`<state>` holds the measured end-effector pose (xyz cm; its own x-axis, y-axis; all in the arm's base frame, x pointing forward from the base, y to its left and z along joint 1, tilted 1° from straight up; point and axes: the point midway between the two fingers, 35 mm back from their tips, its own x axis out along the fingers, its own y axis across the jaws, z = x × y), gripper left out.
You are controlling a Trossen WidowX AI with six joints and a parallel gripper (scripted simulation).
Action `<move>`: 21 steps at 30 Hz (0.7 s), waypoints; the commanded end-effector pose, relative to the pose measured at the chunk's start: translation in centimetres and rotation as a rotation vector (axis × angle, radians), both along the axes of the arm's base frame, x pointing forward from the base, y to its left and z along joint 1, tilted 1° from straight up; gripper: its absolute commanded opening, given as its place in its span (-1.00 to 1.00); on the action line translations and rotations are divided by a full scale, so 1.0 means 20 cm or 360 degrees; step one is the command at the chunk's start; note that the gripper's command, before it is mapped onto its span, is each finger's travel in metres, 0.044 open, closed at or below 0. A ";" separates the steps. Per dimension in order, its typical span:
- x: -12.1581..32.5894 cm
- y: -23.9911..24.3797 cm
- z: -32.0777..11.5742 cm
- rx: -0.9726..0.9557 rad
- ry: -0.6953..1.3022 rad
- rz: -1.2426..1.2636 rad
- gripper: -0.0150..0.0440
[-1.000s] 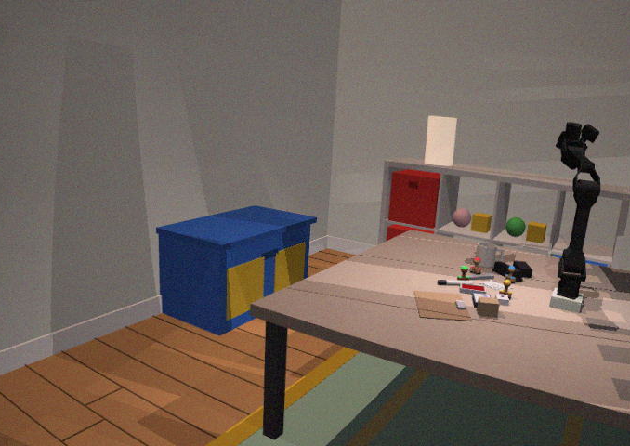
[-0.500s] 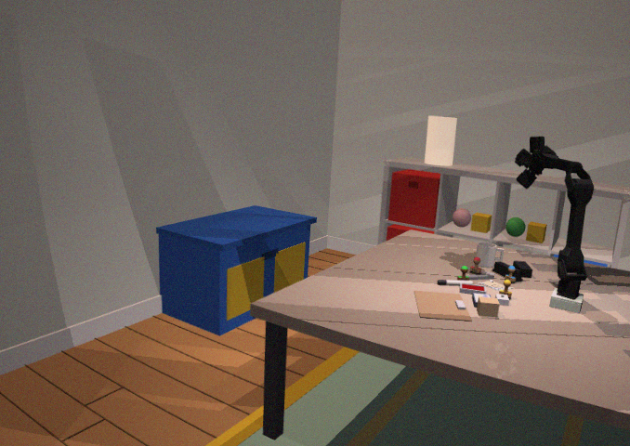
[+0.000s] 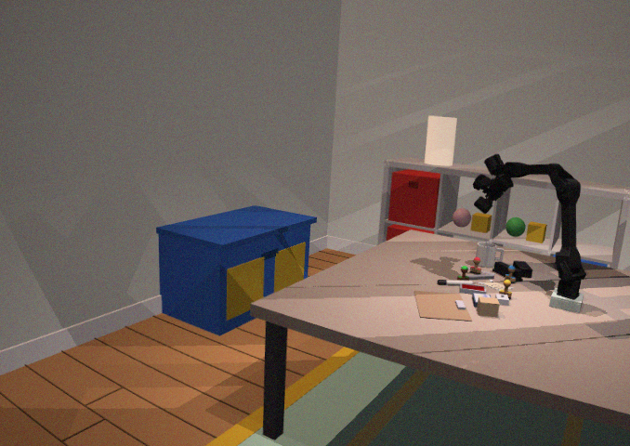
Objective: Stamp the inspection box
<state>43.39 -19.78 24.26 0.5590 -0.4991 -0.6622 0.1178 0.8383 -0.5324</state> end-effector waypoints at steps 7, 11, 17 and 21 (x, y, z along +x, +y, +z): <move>0.02 0.69 -0.41 0.0503 0.0397 0.0208 0.24; -0.08 1.00 -0.56 0.0678 0.0646 0.0237 0.24; -0.28 1.35 -0.72 0.0831 0.1014 0.0205 0.24; -0.29 1.36 -0.72 0.0834 0.1025 0.0203 0.24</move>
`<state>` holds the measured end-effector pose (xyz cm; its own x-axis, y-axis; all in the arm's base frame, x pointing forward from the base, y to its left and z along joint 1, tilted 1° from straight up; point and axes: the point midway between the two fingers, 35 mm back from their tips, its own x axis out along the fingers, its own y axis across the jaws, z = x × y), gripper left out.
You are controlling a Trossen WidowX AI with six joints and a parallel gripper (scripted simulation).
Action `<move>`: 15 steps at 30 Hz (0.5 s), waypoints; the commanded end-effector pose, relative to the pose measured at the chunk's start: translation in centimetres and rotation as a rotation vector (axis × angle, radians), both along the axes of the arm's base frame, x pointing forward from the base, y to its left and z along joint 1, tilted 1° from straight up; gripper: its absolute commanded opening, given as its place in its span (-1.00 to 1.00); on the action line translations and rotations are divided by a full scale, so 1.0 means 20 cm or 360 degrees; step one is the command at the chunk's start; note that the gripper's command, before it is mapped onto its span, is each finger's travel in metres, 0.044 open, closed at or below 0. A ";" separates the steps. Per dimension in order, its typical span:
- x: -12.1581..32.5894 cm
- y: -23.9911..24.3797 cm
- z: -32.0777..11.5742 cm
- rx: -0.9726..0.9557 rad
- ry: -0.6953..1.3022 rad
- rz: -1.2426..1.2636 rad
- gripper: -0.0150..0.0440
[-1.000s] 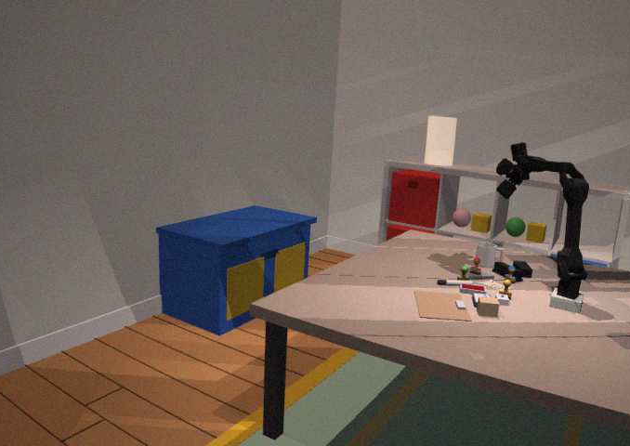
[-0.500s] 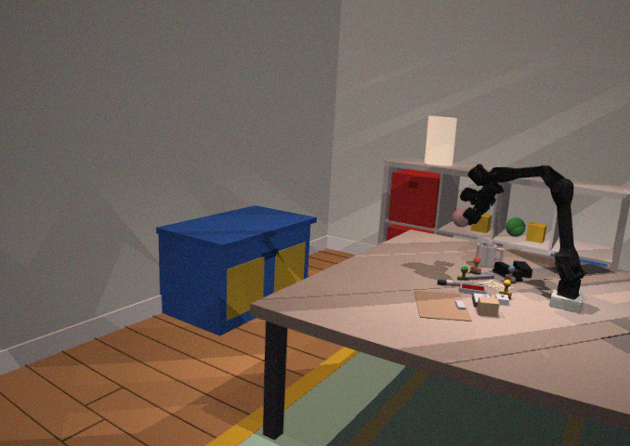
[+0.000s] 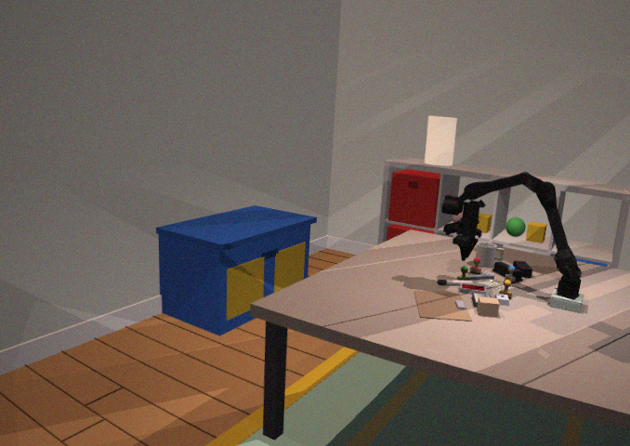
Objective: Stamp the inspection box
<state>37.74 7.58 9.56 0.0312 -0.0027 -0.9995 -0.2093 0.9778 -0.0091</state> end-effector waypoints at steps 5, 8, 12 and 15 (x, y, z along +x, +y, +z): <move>-0.01 -0.01 -0.01 0.0011 0.0012 -0.0034 0.24; 0.00 -0.01 -0.03 0.0011 0.0012 -0.0034 0.24; 0.00 -0.01 -0.07 0.0011 0.0012 -0.0034 0.24; 0.00 -0.01 -0.09 0.0011 0.0012 -0.0034 0.24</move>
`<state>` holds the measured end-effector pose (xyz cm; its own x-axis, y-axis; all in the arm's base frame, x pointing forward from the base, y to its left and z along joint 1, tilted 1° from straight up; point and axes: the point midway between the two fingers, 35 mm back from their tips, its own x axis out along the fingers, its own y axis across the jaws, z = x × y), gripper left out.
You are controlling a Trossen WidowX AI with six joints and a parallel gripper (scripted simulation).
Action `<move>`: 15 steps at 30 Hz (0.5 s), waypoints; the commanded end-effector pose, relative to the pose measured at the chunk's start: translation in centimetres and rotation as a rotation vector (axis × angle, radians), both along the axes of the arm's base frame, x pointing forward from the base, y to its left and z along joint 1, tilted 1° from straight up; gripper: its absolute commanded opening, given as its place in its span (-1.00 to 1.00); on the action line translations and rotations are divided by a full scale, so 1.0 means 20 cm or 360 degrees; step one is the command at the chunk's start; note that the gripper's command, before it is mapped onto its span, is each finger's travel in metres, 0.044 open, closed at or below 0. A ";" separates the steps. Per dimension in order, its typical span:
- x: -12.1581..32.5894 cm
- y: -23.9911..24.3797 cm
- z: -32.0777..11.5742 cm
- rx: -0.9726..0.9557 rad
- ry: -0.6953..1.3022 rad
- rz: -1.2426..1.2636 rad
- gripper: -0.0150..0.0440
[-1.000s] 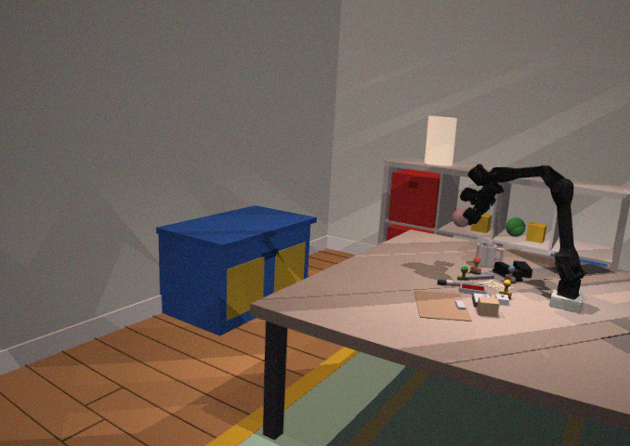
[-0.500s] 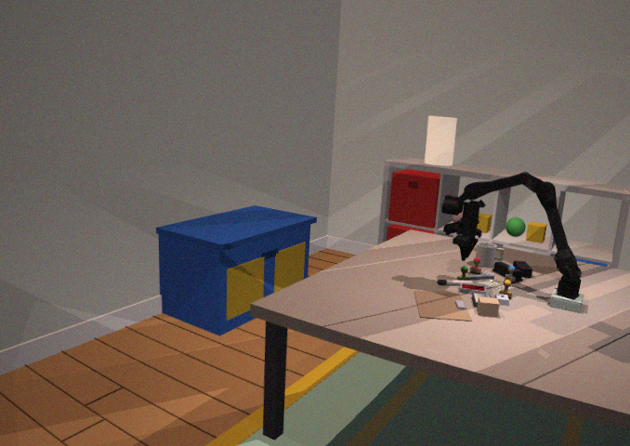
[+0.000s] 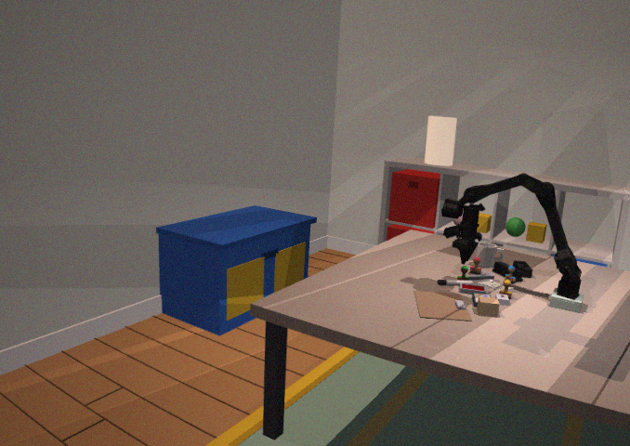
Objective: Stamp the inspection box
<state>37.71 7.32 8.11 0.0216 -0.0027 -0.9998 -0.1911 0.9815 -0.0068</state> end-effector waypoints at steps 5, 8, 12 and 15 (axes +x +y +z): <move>0.00 0.00 -0.06 0.0010 -0.0003 -0.0004 0.24; 0.01 0.00 -0.08 0.0010 -0.0003 -0.0004 0.24; 0.01 0.00 -0.12 0.0010 -0.0003 -0.0004 0.24; 0.01 0.00 -0.14 0.0010 -0.0003 -0.0004 0.24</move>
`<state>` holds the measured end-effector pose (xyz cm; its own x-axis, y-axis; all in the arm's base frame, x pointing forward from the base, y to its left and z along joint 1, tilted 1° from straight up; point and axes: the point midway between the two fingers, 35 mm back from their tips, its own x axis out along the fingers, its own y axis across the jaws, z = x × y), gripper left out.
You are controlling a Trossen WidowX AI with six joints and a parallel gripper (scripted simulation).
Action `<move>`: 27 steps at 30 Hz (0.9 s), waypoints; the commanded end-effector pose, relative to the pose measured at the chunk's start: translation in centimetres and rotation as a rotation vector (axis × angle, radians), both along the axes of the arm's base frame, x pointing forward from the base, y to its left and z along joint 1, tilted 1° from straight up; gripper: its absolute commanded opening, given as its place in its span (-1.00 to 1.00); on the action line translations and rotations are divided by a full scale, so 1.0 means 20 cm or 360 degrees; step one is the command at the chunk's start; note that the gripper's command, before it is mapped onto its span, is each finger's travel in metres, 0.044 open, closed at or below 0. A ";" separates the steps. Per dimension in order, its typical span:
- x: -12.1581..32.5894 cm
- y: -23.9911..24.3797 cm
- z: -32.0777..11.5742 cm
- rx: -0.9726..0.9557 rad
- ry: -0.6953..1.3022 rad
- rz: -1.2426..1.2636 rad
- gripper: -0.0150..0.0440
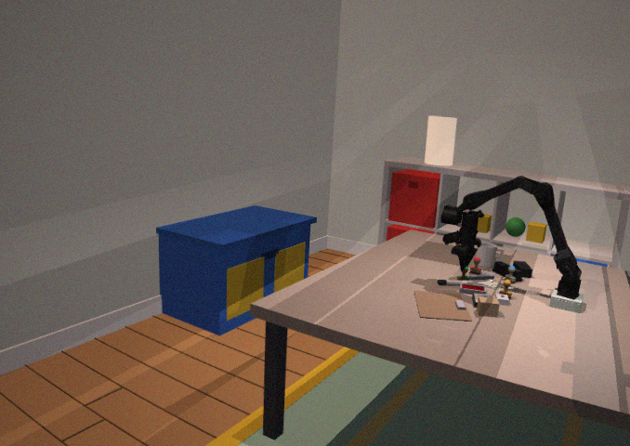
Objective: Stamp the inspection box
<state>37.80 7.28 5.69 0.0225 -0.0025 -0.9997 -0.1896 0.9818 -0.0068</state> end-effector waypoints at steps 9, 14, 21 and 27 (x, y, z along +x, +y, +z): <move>0.00 0.00 -0.09 0.0009 -0.0001 -0.0002 0.24; -0.01 0.00 -0.13 0.0009 -0.0001 -0.0002 0.24; -0.01 -0.01 -0.16 0.0000 0.0003 -0.0003 0.22; -0.01 -0.01 -0.16 0.0000 0.0003 -0.0003 0.08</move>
<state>37.59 7.16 2.49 0.0210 -0.0029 -0.9998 -0.1876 0.9822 -0.0068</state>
